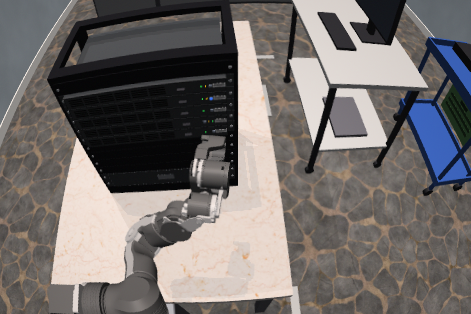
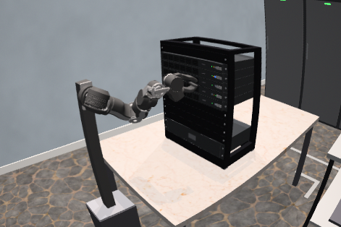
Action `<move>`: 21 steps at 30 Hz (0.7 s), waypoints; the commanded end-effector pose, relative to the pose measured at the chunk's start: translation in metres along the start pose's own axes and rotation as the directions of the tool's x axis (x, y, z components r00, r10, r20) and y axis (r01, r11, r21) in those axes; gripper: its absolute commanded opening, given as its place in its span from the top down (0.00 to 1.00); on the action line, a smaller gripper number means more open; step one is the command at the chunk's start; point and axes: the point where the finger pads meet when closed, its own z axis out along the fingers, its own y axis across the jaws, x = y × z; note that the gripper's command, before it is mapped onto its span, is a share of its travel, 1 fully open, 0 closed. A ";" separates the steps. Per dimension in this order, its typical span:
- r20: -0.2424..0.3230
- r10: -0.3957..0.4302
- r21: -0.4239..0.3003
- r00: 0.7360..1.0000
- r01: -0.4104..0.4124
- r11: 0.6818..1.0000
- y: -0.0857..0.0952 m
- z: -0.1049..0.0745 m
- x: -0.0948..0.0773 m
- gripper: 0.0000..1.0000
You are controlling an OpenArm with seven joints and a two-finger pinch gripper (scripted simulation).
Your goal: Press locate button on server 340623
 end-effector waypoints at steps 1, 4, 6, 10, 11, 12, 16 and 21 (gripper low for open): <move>0.201 -0.018 0.005 0.979 0.017 1.000 0.001 -0.001 0.000 0.00; 0.201 -0.018 0.005 0.979 0.017 1.000 0.001 -0.001 0.000 0.00; 0.201 -0.018 0.005 0.979 0.017 1.000 0.001 -0.001 0.000 0.00; 0.201 -0.018 0.005 0.979 0.017 1.000 0.001 -0.001 0.000 0.00; 0.201 -0.018 0.005 0.979 0.017 1.000 0.001 -0.001 0.000 0.00; 0.201 -0.018 0.005 0.979 0.017 1.000 0.001 -0.001 0.000 0.00; 0.201 -0.018 0.005 0.979 0.017 1.000 0.001 -0.001 0.000 0.00; 0.201 -0.018 0.005 0.979 0.017 1.000 0.001 -0.001 0.000 0.00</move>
